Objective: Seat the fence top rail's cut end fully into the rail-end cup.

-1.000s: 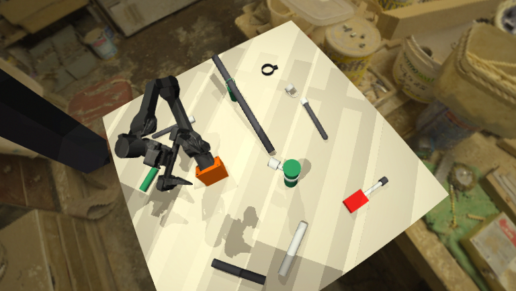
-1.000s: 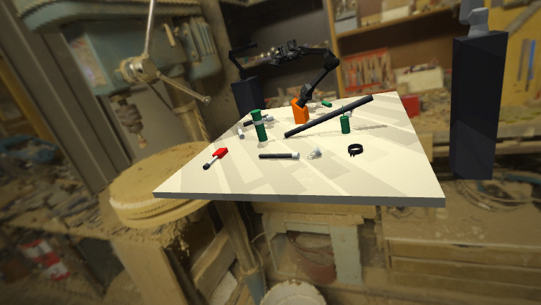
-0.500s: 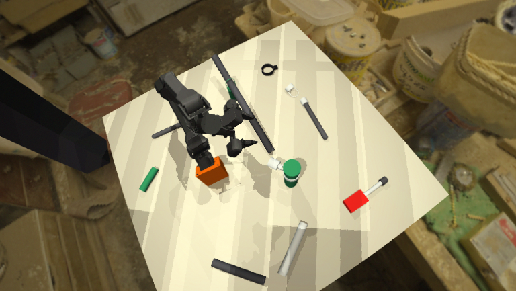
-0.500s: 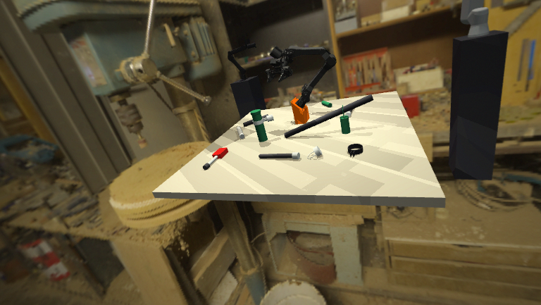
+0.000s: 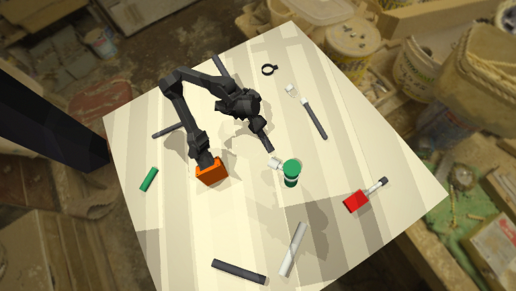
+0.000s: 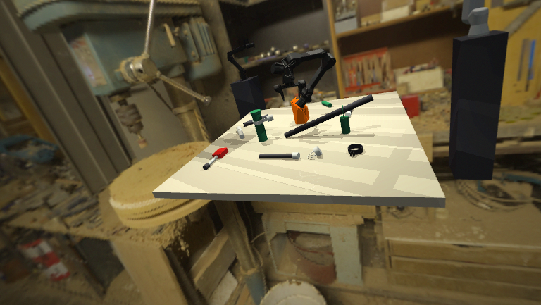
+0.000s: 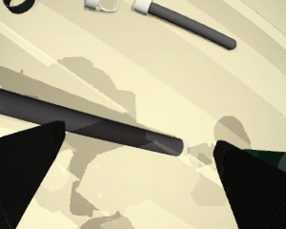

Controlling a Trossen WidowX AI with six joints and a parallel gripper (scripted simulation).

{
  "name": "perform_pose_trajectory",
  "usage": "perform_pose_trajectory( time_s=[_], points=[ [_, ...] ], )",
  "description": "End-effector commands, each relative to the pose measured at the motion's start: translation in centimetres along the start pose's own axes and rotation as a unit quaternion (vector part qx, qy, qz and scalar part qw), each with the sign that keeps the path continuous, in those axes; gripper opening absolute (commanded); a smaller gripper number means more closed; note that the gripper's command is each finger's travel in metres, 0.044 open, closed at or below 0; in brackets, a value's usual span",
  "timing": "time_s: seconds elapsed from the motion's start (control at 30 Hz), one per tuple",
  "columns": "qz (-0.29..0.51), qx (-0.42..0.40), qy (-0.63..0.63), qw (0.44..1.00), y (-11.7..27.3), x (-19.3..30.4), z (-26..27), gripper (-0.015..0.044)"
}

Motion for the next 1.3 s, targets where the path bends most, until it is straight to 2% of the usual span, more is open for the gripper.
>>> perform_pose_trajectory(
  time_s=[0.0, 0.17, 0.37, 0.57, 0.73, 0.8, 1.27],
  points=[
    [0.01, -0.003, 0.036, 0.999, 0.0, -0.1, -0.7, 0.044],
    [0.055, -0.014, 0.206, 0.977, 0.1, 0.7, -3.6, 0.044],
    [0.102, -0.064, 0.424, 0.898, 0.1, 2.4, -7.6, 0.044],
    [0.115, -0.143, 0.619, 0.763, 0.0, 4.7, -11.2, 0.044],
    [0.091, -0.219, 0.752, 0.615, -0.1, 7.0, -14.0, 0.044],
    [0.08, -0.238, 0.78, 0.573, -0.2, 7.7, -14.7, 0.044],
    [0.078, -0.24, 0.784, 0.567, -0.2, 7.8, -14.8, 0.044]
  ],
)
Point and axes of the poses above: the point midway between the two fingers, 35 mm back from their tips, its own y axis back along the fingers, its own z axis across the jaws, x = y × z, the point moved 2 cm from there along y, back along the fingers, and after that the axes turned 14 degrees about y, right-handed, at the moved point
